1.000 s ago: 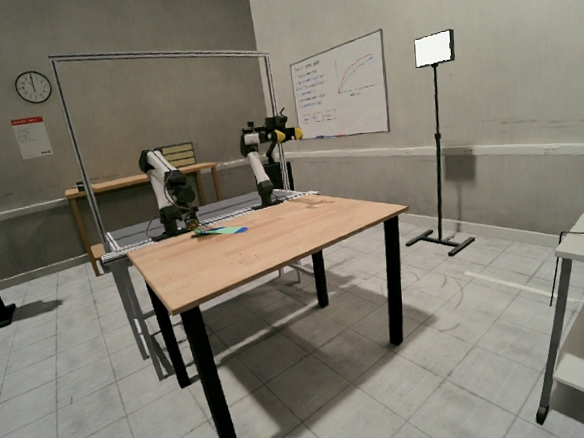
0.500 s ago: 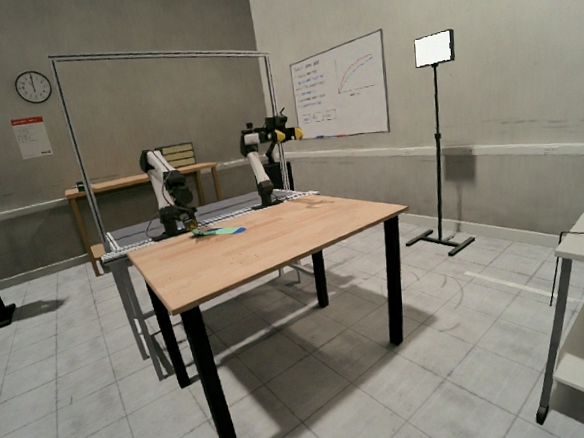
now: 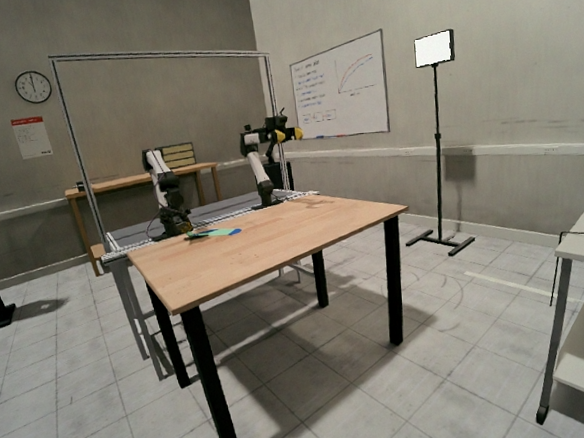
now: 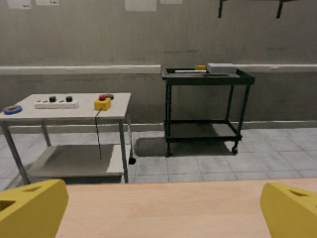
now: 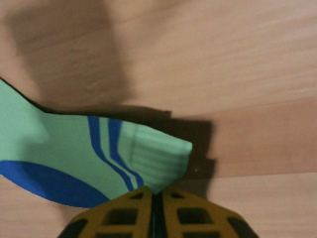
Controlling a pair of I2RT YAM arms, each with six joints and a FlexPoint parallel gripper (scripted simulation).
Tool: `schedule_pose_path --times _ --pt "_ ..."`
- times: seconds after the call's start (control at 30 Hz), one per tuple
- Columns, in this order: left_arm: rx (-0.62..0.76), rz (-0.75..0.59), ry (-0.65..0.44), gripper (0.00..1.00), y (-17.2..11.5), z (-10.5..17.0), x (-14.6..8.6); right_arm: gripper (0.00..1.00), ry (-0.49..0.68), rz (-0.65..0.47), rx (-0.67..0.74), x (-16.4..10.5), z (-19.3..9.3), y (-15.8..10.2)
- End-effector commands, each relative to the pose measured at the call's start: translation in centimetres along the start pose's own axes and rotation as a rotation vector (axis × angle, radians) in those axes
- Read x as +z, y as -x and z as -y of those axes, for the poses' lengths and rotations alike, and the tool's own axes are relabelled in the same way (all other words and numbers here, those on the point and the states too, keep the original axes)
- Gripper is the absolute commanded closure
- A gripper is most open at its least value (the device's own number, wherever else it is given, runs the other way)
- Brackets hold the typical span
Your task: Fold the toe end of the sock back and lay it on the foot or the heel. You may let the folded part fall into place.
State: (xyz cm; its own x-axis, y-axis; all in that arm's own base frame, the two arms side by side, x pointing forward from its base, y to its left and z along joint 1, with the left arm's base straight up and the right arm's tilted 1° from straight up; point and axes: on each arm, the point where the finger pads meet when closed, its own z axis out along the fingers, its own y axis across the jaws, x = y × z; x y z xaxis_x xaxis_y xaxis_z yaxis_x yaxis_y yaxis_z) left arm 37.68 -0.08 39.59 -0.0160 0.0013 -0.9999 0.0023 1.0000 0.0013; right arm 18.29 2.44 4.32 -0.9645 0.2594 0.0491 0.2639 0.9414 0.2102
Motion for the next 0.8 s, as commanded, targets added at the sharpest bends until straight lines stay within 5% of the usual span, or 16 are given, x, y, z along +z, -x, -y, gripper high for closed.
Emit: schedule_pose_path --times 0.0,0.77 --pt "-0.001 0.016 0.002 0.00 0.6 -0.1 -0.2 0.95 0.005 -0.001 -0.049 -0.5 0.1 0.6" --pt "-0.001 0.016 0.002 0.00 0.6 -0.1 -0.2 0.95 0.002 -0.006 0.002 0.7 2.2 0.9"
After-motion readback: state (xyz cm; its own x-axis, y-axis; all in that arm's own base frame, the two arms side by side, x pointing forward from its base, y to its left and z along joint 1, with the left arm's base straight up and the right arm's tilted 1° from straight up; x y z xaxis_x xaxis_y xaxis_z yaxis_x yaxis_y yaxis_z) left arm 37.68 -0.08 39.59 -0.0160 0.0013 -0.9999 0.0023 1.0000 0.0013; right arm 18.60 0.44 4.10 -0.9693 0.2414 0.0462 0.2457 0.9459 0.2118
